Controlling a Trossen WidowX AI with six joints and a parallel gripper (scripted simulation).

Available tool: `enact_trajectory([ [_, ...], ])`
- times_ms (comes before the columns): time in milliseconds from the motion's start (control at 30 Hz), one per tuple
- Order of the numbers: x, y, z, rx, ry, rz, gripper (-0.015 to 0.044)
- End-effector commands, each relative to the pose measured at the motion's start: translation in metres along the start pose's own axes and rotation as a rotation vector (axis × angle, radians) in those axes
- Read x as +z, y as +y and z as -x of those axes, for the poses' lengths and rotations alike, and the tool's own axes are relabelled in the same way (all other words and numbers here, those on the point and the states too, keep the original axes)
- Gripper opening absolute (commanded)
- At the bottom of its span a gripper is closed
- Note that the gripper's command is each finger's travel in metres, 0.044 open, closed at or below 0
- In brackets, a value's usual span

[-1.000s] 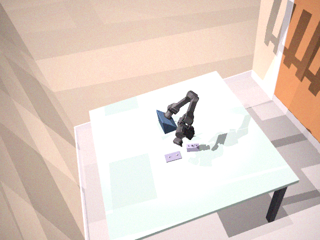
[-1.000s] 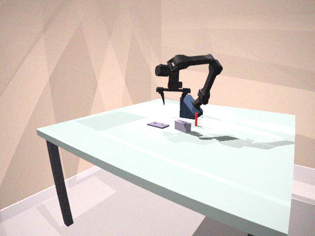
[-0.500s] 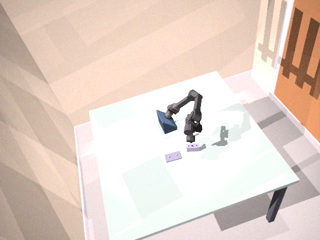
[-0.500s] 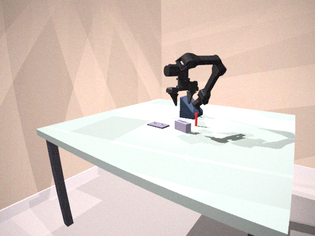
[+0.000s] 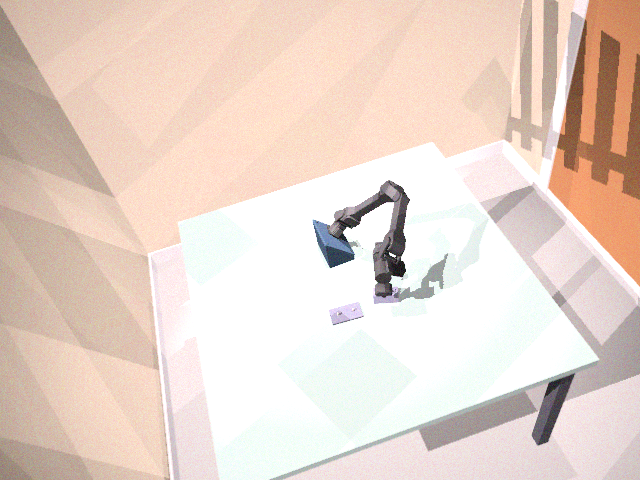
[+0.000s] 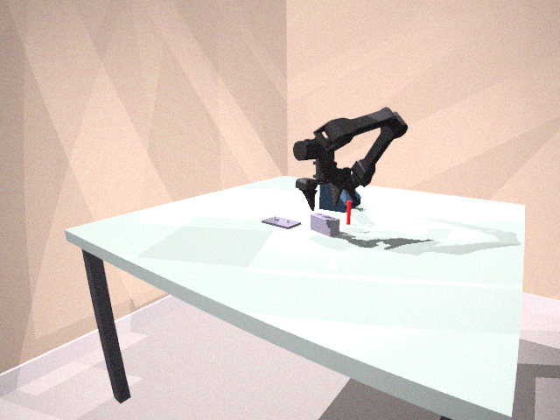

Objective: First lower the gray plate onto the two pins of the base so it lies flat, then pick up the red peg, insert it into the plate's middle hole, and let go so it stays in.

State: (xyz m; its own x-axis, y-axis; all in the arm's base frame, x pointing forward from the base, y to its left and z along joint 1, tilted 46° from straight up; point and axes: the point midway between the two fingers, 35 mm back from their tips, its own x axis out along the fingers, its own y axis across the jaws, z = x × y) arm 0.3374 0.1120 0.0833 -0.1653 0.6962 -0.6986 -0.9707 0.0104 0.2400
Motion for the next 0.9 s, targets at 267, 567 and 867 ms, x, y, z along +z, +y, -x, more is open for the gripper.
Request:
enact_trajectory([
  [267,0.003,0.000,-0.020,-0.004,-0.007,-0.004,0.0440],
  [567,0.003,-0.001,-0.035,-0.004,-0.007,-0.004,0.0440],
  [867,0.004,-0.001,-0.049,-0.004,-0.008,-0.004,0.0440],
])
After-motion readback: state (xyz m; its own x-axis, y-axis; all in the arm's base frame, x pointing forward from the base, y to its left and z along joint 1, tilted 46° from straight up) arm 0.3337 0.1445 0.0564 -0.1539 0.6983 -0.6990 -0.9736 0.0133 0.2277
